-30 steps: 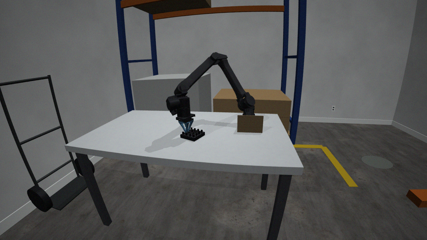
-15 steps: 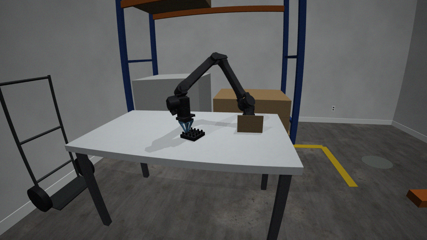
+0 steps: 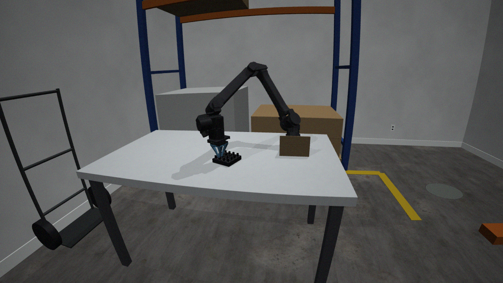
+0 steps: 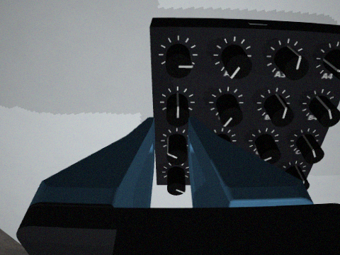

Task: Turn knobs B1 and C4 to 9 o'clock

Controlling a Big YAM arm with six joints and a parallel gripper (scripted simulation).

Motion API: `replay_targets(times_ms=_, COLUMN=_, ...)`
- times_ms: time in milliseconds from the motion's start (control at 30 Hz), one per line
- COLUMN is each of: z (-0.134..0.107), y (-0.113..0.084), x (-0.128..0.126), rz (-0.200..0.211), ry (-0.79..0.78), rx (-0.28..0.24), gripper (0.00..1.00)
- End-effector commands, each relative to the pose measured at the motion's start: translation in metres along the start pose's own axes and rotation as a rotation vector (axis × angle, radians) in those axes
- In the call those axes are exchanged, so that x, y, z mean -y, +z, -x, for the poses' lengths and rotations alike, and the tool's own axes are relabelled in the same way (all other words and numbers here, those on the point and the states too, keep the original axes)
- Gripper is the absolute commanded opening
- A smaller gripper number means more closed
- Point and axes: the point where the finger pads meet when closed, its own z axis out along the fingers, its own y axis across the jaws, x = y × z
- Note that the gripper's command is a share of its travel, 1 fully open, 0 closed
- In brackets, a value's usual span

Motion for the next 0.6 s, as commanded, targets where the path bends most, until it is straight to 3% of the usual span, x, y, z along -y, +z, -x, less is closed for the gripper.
replay_targets(times_ms=0, z=0.0036, y=0.0093, x=0.0007, rz=-0.003, ry=0.001, rx=-0.006, gripper=0.18)
replay_targets(times_ms=567, z=0.0077, y=0.0082, x=-0.0007, rz=0.004, ry=0.011, rx=-0.003, gripper=0.18)
